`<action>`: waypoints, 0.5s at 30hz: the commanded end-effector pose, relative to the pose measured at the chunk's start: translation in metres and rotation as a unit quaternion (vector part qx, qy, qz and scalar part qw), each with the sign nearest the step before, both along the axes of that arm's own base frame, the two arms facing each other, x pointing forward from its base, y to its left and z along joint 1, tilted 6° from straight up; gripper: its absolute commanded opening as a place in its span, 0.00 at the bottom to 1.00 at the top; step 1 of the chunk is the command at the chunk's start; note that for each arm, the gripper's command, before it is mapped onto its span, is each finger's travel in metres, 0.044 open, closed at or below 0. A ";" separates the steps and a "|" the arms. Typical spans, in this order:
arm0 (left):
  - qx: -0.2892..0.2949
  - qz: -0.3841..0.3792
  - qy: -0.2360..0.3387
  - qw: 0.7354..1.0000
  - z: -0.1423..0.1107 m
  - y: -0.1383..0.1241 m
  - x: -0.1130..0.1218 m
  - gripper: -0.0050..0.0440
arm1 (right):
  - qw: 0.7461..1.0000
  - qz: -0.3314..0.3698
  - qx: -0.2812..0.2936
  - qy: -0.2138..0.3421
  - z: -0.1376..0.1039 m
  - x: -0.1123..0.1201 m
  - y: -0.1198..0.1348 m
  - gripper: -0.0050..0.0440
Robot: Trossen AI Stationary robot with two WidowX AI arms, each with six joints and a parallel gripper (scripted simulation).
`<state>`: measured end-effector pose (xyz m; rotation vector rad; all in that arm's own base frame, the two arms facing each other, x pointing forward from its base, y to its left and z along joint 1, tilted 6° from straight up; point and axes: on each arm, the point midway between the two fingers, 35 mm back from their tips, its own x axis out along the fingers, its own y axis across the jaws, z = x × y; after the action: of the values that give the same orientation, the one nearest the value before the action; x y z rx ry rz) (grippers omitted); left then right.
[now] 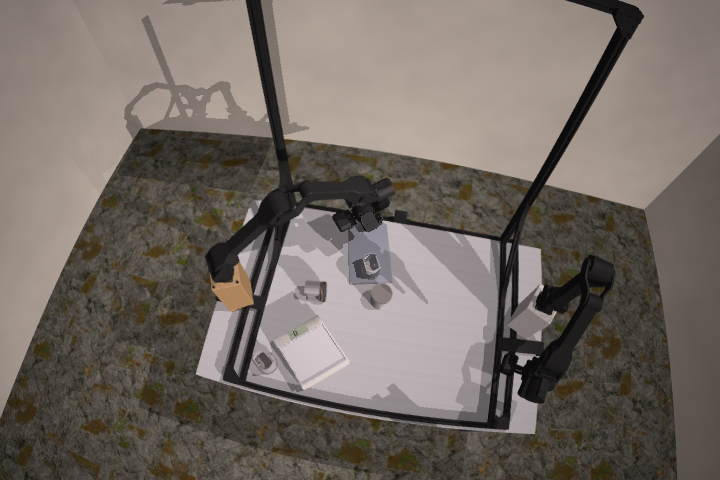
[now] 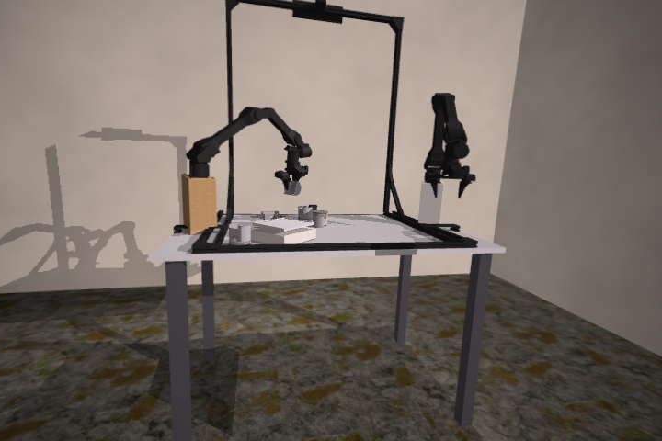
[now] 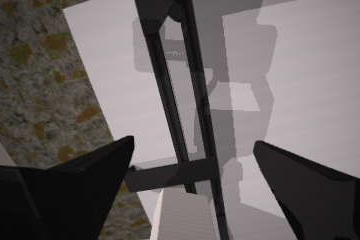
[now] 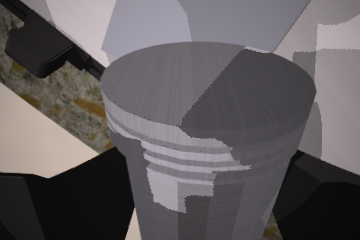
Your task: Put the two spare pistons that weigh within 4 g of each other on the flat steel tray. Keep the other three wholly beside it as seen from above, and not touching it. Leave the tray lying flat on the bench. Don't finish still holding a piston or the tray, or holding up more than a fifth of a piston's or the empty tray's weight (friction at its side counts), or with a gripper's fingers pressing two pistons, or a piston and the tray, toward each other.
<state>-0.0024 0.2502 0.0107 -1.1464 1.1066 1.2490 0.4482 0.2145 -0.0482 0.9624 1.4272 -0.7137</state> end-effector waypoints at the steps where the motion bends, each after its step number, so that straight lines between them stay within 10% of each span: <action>1: 0.000 0.000 0.000 1.000 0.000 0.000 0.000 1.00 | 1.000 -0.002 0.002 0.003 -0.005 -0.001 0.000 0.43; 15: 0.000 0.000 0.000 1.000 0.000 0.000 0.000 1.00 | 1.000 -0.002 0.002 0.003 -0.029 0.000 0.001 0.43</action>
<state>-0.0024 0.2502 0.0107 -1.1464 1.1066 1.2490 0.4483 0.2145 -0.0706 0.9614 1.4285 -0.7155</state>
